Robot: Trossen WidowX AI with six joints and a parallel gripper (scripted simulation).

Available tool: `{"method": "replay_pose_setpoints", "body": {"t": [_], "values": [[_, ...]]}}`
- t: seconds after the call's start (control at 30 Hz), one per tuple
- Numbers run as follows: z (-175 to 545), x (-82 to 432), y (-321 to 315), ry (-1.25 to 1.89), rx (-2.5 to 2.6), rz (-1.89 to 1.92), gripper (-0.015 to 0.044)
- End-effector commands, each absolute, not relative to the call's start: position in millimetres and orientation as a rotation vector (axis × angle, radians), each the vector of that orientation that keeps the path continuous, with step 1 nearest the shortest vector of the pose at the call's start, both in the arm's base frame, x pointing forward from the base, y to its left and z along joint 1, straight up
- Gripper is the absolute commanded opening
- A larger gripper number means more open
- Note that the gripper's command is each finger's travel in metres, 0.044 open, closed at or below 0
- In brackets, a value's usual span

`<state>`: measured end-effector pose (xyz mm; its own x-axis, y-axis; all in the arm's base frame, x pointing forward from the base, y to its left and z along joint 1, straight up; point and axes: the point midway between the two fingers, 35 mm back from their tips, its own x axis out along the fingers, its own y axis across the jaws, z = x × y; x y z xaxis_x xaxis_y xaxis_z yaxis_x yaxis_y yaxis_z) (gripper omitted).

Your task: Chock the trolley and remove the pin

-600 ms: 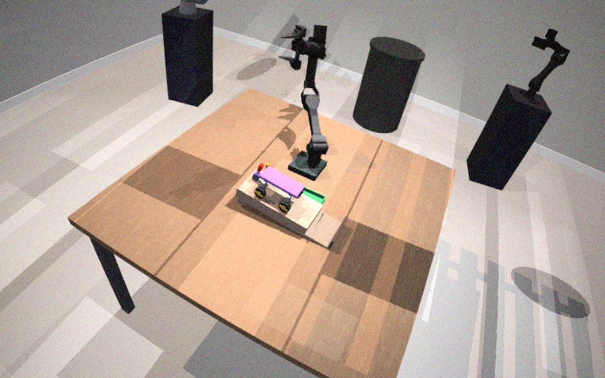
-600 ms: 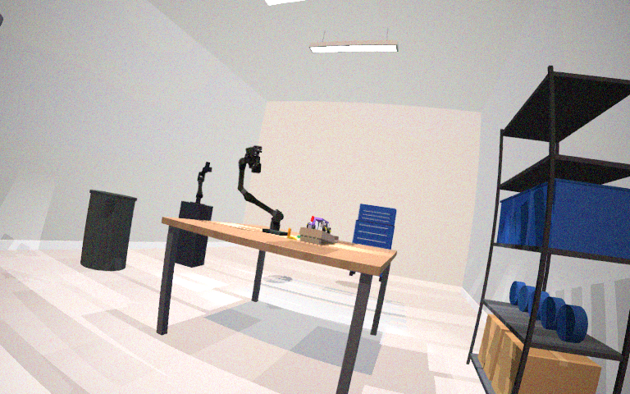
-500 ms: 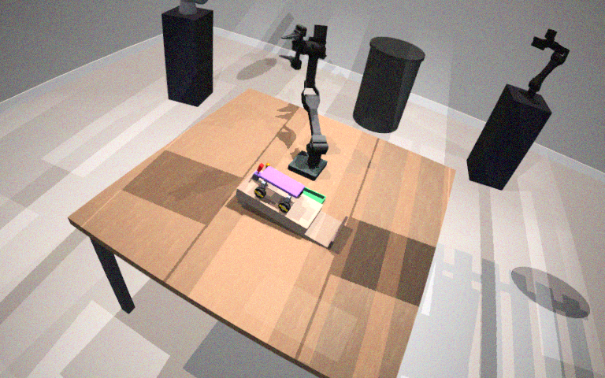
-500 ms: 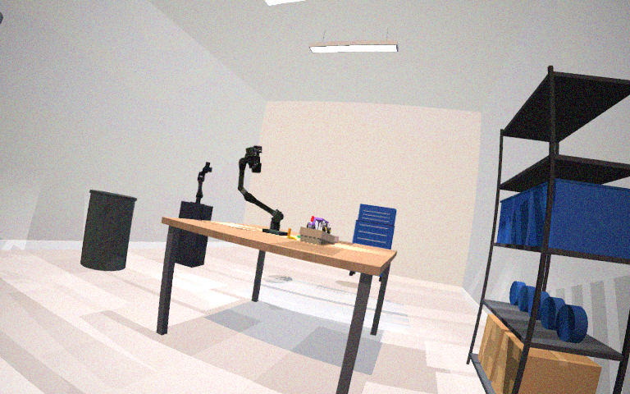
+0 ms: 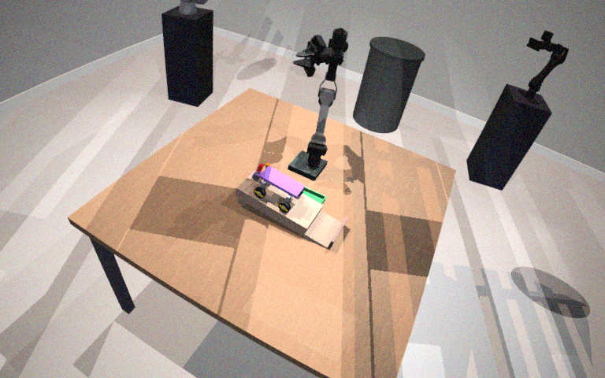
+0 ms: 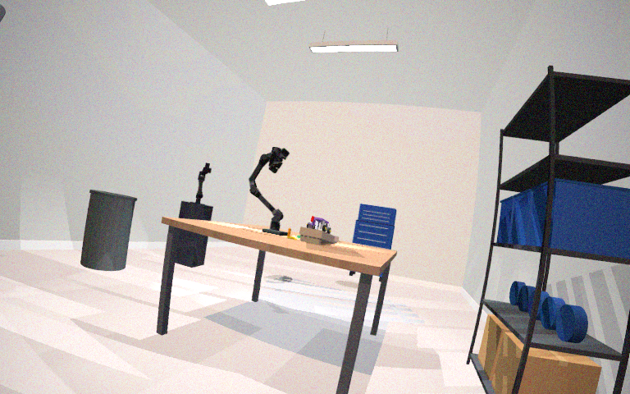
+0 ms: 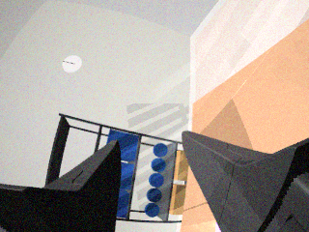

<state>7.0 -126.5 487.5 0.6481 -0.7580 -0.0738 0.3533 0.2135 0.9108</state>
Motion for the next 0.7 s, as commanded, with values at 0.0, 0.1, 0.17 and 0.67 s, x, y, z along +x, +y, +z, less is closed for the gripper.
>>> {"method": "replay_pose_setpoints", "body": {"t": [0.0,0.1,0.17,0.67], "values": [[474.0,44.3,-116.6,-0.311,1.016,-0.873,0.0190],[458.8,73.7,-113.3,-0.204,0.958,-0.929,0.0190],[446.7,91.9,-113.3,-0.132,0.927,-0.965,0.0190],[310.2,177.8,-150.6,0.491,0.875,-1.201,0.0190]]}}
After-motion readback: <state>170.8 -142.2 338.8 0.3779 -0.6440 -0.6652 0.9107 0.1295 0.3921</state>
